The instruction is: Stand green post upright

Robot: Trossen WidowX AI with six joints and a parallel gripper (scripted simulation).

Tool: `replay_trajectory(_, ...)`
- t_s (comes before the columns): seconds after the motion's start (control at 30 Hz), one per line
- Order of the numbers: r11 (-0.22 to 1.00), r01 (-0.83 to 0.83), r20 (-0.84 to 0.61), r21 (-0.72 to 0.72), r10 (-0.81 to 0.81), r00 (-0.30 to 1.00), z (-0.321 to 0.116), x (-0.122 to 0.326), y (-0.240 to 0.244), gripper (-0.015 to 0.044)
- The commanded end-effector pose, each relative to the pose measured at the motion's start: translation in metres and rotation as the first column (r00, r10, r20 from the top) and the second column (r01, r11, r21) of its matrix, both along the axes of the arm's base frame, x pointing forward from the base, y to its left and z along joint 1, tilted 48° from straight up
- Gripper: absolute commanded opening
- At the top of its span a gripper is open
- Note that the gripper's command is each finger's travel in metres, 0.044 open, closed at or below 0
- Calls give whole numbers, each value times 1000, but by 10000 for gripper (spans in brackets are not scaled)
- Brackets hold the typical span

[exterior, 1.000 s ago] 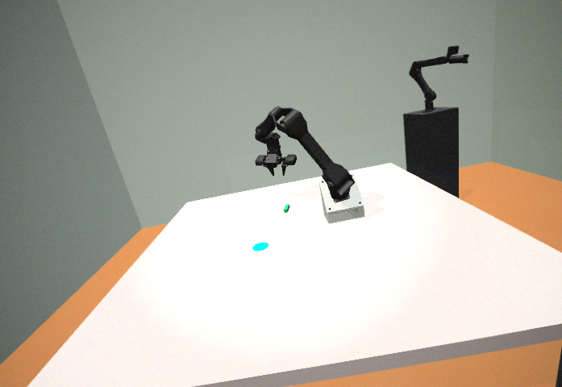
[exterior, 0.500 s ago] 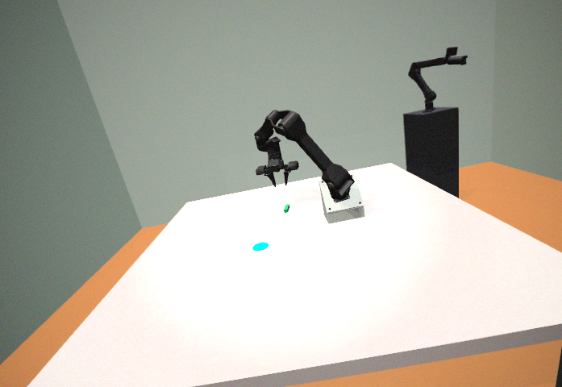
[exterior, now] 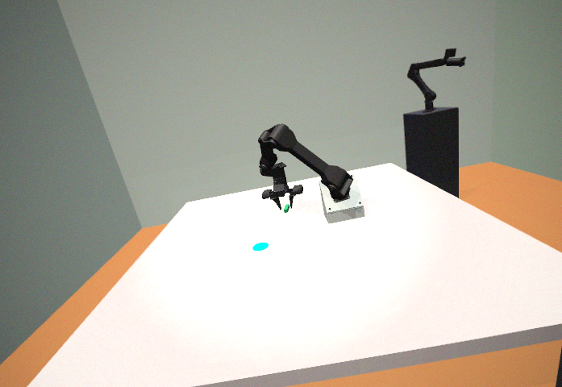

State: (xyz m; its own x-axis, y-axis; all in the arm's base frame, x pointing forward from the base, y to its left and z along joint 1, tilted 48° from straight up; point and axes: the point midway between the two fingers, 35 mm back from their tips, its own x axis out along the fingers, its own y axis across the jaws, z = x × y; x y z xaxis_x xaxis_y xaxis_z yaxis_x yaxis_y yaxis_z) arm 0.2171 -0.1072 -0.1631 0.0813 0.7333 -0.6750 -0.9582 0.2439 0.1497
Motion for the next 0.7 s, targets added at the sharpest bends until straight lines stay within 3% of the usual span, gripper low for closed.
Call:
replay_trajectory(0.0,1000,9,5,-2,-9,1000,-4,1,5,206)
replay_trajectory(0.23,1000,9,5,-2,-9,1000,-4,1,5,23)
replay_trajectory(0.67,1000,10,5,-6,-10,1000,9,2,-13,23)
